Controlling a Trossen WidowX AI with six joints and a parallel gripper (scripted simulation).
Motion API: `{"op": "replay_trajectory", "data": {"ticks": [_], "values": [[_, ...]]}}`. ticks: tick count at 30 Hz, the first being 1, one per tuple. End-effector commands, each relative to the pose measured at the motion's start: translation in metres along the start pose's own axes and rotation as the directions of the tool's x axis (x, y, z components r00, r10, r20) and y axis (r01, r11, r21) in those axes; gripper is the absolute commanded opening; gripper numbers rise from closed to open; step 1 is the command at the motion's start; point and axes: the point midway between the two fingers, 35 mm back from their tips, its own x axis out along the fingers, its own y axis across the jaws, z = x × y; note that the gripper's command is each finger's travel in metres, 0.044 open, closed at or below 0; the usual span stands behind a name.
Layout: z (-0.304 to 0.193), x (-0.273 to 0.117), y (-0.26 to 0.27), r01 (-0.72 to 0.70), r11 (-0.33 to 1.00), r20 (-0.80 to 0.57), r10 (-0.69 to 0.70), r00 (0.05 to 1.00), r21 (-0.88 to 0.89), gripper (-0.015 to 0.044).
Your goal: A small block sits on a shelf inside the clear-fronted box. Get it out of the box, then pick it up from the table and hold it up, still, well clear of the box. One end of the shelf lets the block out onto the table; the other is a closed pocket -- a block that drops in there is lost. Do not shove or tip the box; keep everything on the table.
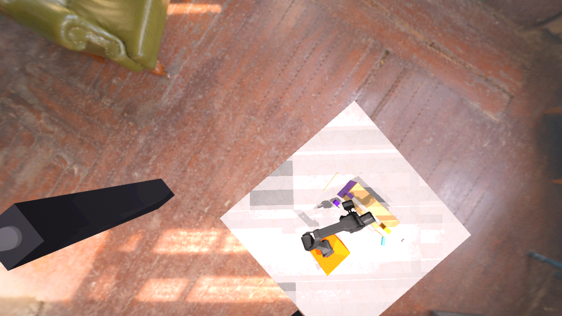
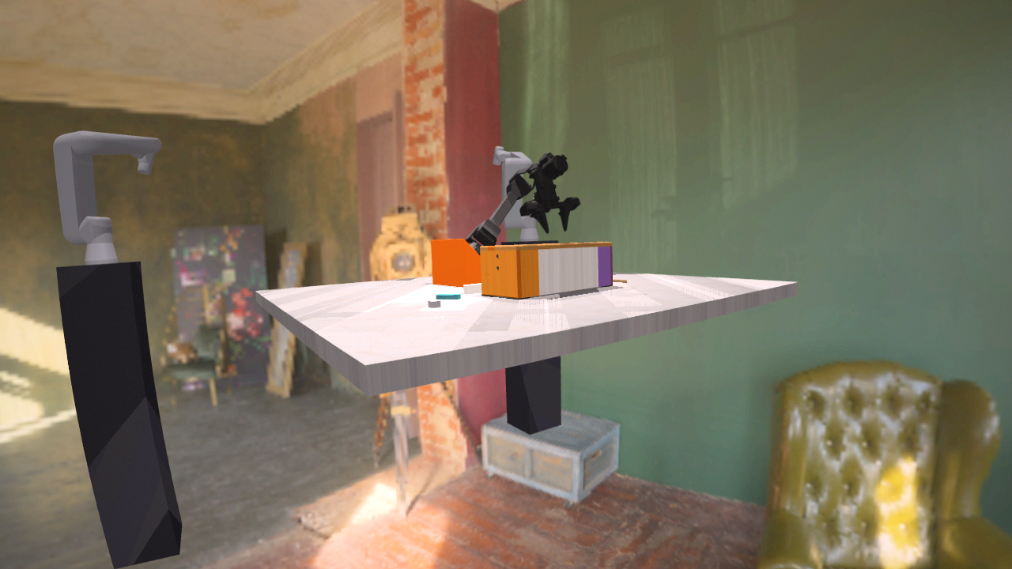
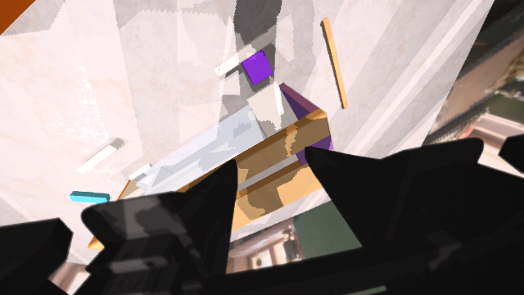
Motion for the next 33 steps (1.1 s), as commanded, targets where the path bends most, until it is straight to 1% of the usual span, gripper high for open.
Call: {"op": "replay_trajectory", "data": {"ticks": [1,3,13,15,19,21,33], "values": [[0.029,-0.004,-0.024,0.022,0.947,-0.075,-0.048,0.996,-0.321,0.0285],[0.034,-0.005,-0.027,0.022,0.929,-0.086,-0.058,0.995,-0.37,0.0285],[0.034,-0.003,-0.027,0.021,0.929,-0.086,-0.057,0.995,-0.37,0.0285],[0.037,0.015,-0.025,0.016,0.928,-0.084,-0.051,0.995,-0.372,0.0285],[0.054,0.066,-0.021,0.018,0.928,-0.086,-0.054,0.995,-0.372,0.0285],[0.061,0.082,-0.019,0.025,0.928,-0.087,-0.061,0.994,-0.371,0.0285],[0.063,0.089,-0.019,0.025,0.928,-0.087,-0.061,0.994,-0.371,0.0285]]}}
